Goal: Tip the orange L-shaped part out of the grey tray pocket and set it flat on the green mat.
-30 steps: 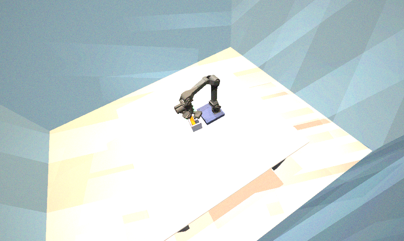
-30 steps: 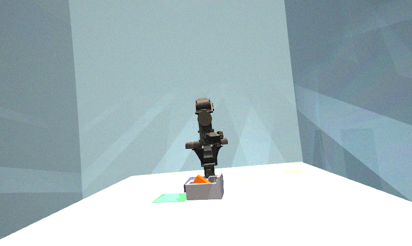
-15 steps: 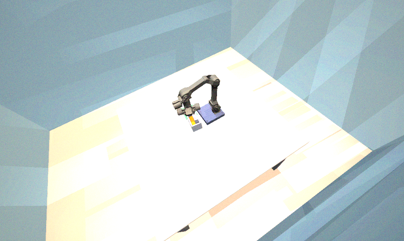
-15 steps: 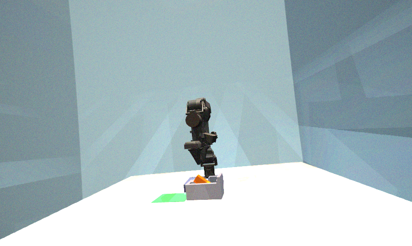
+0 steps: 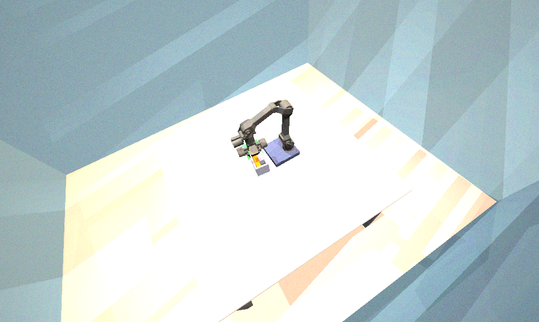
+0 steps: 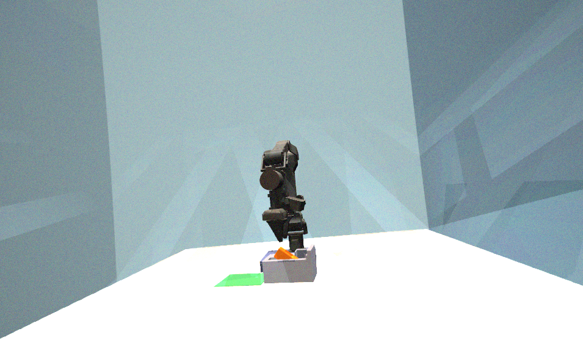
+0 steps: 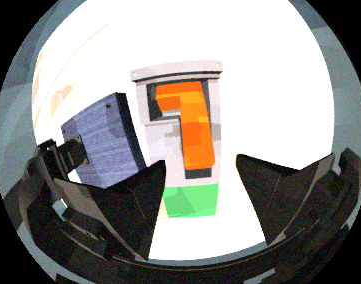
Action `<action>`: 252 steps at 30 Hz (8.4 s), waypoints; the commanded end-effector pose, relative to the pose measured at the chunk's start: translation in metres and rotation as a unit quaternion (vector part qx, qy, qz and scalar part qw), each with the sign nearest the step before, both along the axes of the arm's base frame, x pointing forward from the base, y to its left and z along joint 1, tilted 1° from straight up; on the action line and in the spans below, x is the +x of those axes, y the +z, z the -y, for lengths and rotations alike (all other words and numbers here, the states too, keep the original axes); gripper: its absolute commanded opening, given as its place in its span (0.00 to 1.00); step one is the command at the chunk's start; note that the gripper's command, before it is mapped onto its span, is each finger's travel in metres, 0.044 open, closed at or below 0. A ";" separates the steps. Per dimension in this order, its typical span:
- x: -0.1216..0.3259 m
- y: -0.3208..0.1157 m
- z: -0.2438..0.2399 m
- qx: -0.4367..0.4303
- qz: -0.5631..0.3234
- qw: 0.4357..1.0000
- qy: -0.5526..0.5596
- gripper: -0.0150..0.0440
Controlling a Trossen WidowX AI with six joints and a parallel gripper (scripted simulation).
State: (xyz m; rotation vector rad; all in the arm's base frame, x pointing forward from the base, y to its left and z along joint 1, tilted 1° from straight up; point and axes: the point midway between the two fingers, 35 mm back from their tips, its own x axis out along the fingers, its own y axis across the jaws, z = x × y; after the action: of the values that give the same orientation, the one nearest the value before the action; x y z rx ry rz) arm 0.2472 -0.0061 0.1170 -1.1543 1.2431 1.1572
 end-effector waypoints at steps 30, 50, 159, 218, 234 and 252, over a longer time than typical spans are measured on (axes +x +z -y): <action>0.000 -0.051 0.001 -0.003 0.000 1.000 0.002 0.73; 0.001 -0.049 0.000 0.000 0.002 1.000 0.001 0.35; -0.024 0.034 0.154 -0.009 -0.001 1.000 0.002 0.25; -0.027 -0.045 0.165 -0.010 -0.002 1.000 0.002 0.25; -0.027 -0.048 0.165 -0.010 -0.002 1.000 0.002 0.25; -0.023 -0.018 0.166 -0.009 0.000 1.000 0.001 0.88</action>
State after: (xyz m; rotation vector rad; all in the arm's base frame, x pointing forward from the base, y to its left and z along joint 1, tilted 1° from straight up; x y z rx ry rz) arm 0.2201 -0.1697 0.0784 -1.1562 1.2567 1.1629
